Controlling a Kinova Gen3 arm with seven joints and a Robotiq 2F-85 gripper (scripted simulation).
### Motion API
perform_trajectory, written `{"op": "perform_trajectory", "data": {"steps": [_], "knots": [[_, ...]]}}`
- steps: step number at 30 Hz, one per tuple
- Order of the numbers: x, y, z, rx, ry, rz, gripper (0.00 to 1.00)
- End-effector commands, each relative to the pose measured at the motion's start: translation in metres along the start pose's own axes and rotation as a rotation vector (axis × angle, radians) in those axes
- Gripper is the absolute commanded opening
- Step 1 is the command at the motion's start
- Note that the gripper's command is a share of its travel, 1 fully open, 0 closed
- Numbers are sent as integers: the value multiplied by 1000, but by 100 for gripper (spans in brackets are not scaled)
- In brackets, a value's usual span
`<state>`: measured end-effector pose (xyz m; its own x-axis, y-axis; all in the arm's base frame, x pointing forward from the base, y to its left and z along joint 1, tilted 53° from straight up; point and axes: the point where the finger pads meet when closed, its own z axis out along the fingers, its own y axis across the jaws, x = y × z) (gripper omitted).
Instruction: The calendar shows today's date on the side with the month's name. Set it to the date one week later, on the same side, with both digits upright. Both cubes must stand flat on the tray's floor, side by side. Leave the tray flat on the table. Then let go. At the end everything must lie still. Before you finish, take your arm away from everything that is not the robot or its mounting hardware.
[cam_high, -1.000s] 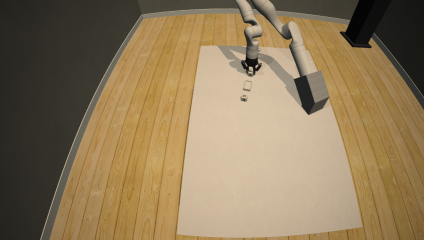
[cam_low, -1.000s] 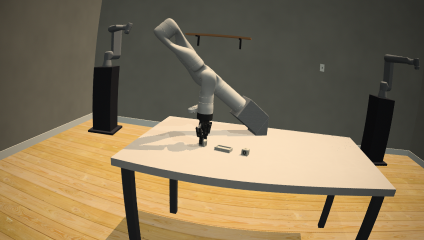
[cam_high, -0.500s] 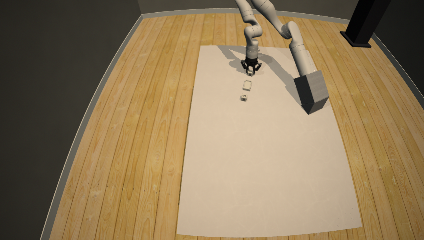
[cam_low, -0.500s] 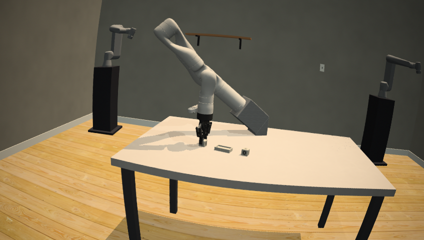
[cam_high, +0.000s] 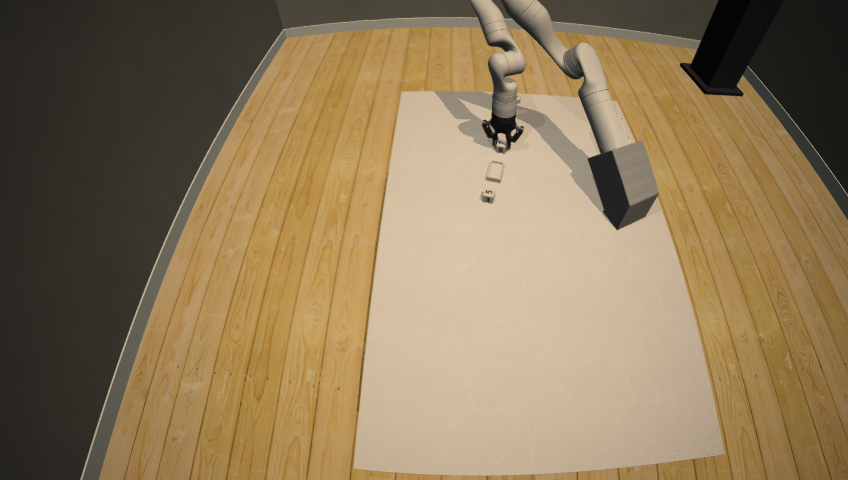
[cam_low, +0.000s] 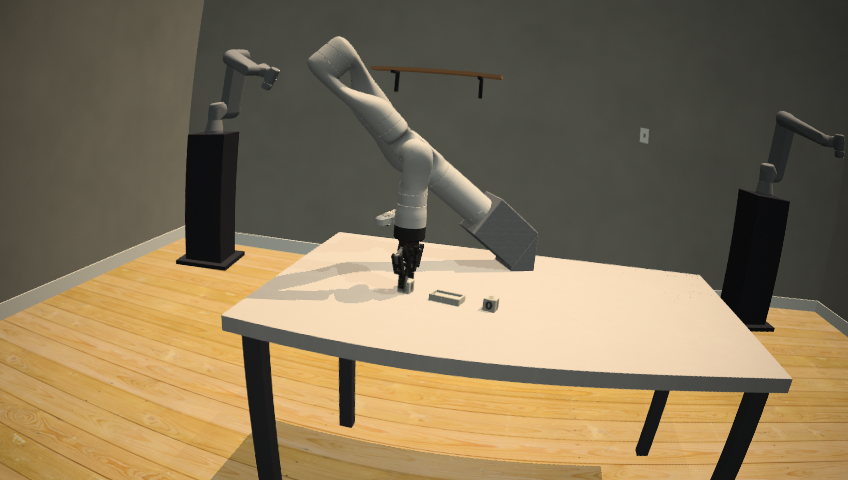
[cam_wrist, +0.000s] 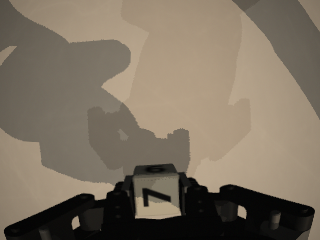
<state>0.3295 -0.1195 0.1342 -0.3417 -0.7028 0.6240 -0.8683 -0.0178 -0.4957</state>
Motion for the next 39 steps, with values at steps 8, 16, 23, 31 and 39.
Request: {"op": "perform_trajectory", "data": {"steps": [8, 16, 23, 31, 39], "knots": [[0, 0, 0, 1, -1, 0, 36], [0, 0, 0, 1, -1, 0, 44], [0, 0, 0, 1, -1, 0, 48], [0, 0, -1, 1, -1, 1, 48], [0, 0, -9, 5, 2, 17, 48]]}}
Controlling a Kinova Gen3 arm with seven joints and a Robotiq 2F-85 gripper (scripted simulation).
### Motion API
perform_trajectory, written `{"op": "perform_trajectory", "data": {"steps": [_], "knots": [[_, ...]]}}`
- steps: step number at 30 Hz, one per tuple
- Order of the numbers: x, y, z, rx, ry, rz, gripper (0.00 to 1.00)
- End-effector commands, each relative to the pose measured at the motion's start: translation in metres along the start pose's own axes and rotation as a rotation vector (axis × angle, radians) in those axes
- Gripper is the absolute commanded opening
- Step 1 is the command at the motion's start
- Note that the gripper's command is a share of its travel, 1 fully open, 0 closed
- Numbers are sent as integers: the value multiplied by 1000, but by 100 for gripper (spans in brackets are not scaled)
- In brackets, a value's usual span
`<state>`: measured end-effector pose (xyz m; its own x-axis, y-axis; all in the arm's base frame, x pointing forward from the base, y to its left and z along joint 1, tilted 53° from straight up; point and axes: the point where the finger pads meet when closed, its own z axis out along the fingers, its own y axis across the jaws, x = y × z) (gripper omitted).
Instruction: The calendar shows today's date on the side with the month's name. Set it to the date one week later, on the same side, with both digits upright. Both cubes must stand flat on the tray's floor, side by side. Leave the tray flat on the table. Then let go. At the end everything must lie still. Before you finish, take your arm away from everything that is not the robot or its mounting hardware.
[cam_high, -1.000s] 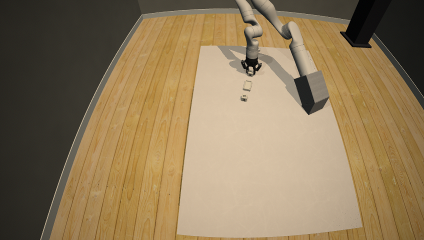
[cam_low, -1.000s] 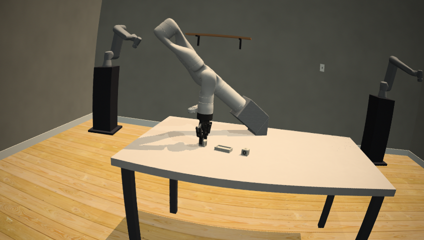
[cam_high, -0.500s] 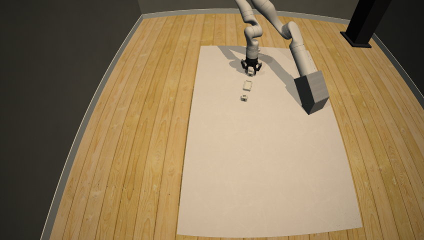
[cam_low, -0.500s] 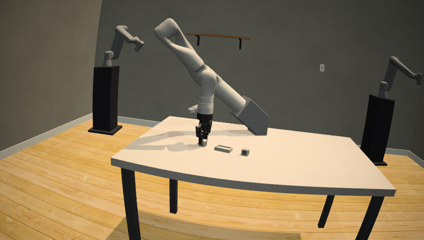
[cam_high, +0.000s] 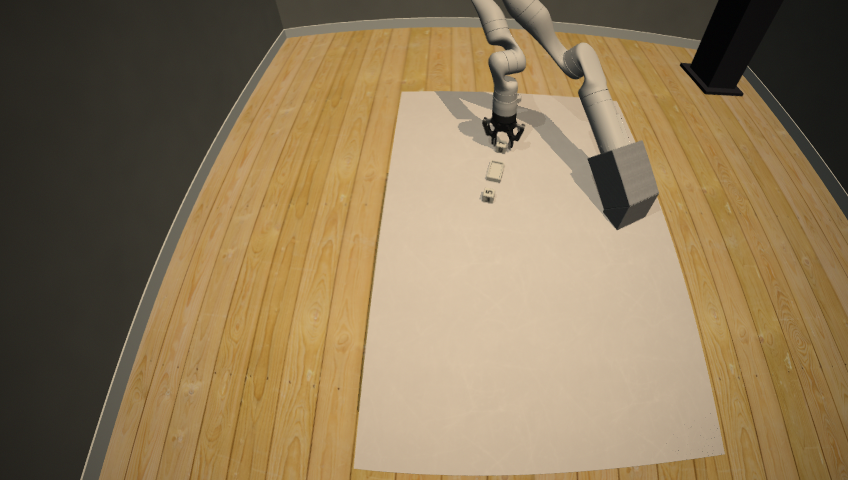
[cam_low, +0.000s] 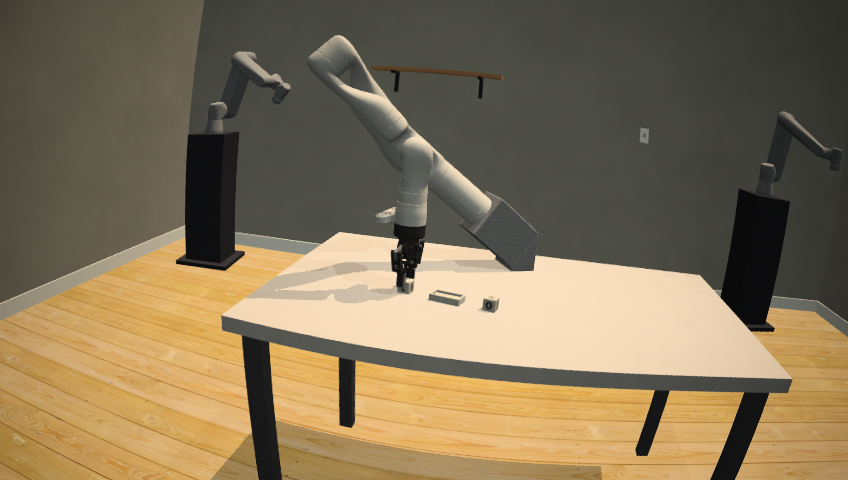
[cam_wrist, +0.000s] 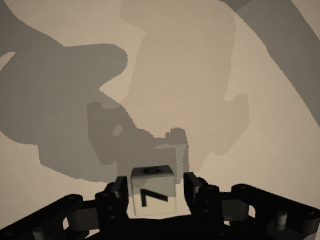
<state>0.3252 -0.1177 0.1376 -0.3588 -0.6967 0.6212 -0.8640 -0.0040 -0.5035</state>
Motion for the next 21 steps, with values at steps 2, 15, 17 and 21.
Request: {"op": "perform_trajectory", "data": {"steps": [2, 15, 17, 21], "knots": [[-2, -2, -7, 9, -7, 2, 48], [-2, -1, -47, 34, -11, -1, 48], [-2, 0, -52, 32, -19, -10, 48], [-1, 0, -58, 32, -19, -10, 48]]}}
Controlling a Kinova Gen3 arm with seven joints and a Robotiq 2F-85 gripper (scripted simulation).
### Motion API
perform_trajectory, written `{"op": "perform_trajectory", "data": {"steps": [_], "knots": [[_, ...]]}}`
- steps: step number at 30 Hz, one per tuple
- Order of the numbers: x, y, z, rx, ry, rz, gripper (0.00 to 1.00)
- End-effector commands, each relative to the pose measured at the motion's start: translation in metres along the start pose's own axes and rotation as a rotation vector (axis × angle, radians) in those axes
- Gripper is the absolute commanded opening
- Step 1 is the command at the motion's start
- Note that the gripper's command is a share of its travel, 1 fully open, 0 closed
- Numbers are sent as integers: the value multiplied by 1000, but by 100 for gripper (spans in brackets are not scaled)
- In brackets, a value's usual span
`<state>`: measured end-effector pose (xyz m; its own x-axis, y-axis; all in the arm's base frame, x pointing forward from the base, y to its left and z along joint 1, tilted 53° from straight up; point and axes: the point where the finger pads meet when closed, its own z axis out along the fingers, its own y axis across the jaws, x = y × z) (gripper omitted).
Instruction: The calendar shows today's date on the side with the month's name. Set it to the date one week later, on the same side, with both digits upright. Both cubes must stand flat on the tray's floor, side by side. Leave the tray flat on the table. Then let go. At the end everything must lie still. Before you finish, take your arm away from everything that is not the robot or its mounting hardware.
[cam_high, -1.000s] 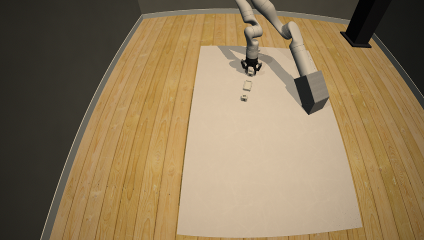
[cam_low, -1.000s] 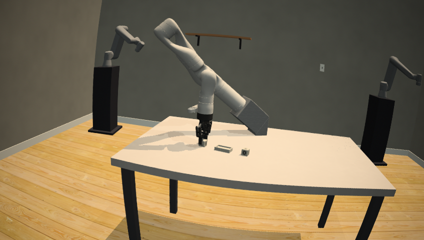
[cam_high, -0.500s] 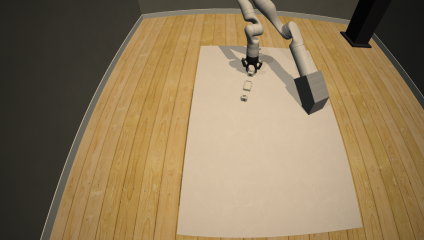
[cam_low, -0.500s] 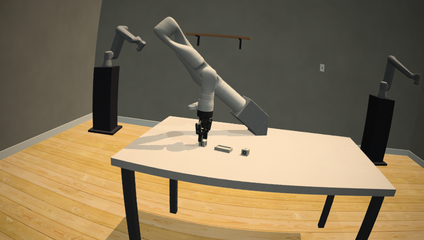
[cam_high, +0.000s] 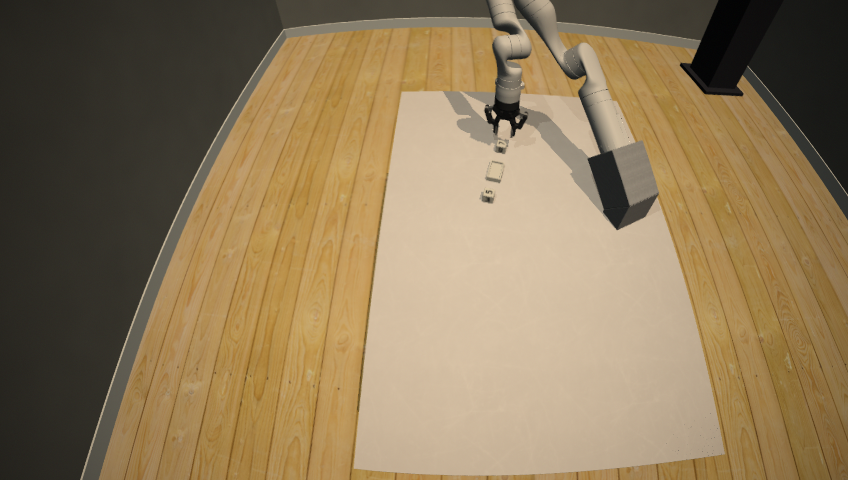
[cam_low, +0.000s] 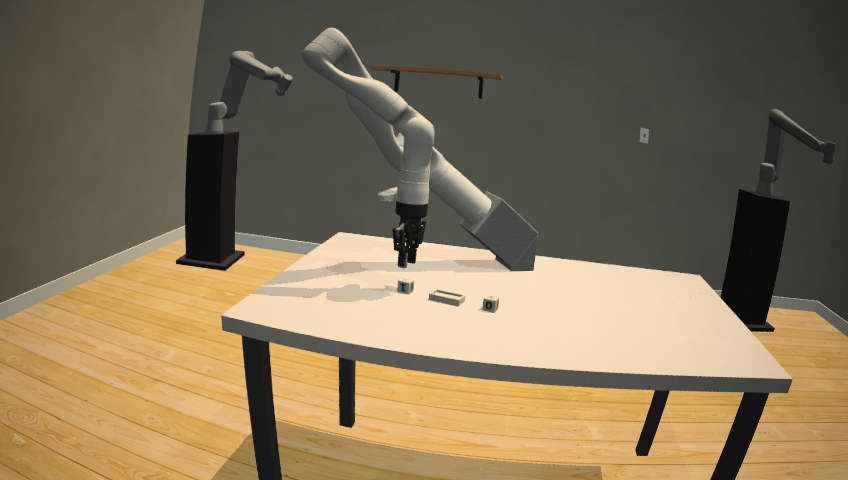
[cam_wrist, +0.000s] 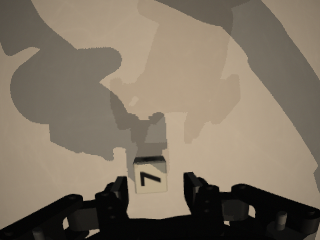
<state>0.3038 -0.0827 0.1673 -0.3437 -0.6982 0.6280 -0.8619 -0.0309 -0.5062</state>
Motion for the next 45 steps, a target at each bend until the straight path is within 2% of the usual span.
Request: {"op": "perform_trajectory", "data": {"steps": [1, 10, 20, 21, 45], "knots": [[-3, -4, -11, 10, -17, 6, 48], [-3, -4, -31, 10, -17, 6, 48], [-3, -4, -35, 10, -17, 6, 48], [-3, -4, -35, 10, -17, 6, 100], [-3, -4, -35, 10, -17, 7, 100]]}}
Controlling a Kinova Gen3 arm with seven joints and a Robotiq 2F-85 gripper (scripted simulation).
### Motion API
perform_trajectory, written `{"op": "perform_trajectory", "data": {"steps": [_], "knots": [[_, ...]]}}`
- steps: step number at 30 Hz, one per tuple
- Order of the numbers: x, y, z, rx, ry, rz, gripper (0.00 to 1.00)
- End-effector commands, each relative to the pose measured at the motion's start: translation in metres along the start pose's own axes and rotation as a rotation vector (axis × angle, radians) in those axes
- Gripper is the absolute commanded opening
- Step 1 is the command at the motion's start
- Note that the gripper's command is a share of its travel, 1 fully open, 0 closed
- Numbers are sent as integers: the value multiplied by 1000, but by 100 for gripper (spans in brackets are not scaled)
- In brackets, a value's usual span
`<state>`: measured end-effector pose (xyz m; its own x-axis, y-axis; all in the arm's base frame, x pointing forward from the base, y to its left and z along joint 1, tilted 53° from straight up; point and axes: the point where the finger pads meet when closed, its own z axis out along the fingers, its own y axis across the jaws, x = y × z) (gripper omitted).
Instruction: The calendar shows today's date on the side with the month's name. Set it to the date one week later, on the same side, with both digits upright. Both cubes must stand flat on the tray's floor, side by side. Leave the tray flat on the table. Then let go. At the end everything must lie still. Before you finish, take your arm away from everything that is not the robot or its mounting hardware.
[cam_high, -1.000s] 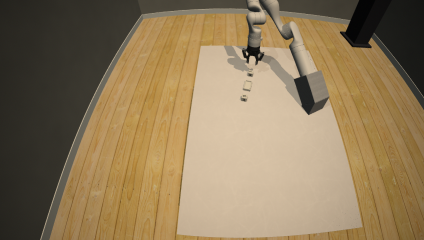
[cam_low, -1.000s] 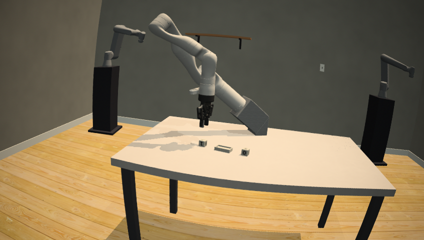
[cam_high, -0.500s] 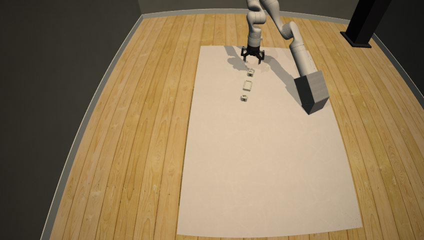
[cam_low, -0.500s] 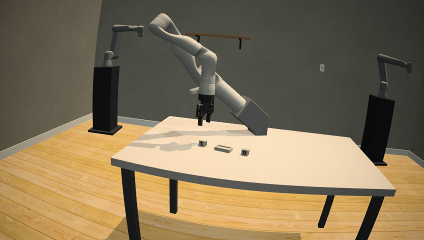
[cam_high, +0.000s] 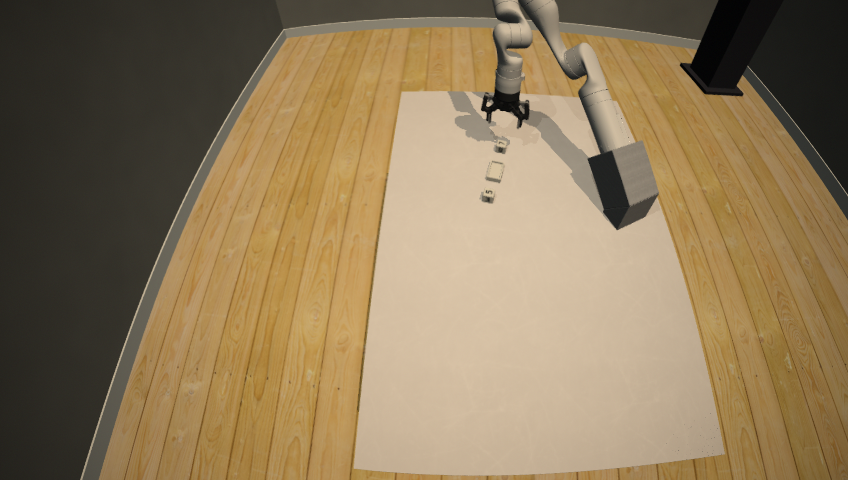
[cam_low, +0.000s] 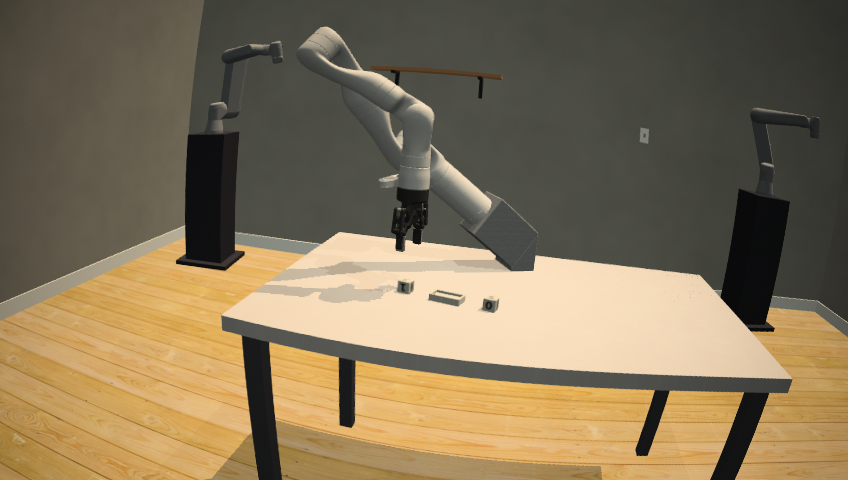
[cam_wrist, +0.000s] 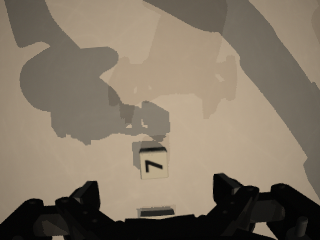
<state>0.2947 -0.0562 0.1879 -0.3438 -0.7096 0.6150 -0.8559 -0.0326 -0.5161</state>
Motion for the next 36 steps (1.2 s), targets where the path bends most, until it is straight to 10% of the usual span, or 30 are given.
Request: {"op": "perform_trajectory", "data": {"steps": [1, 36], "knots": [[0, 0, 0, 1, -1, 1, 100], [-21, 3, -1, -27, 9, 306, 100]]}}
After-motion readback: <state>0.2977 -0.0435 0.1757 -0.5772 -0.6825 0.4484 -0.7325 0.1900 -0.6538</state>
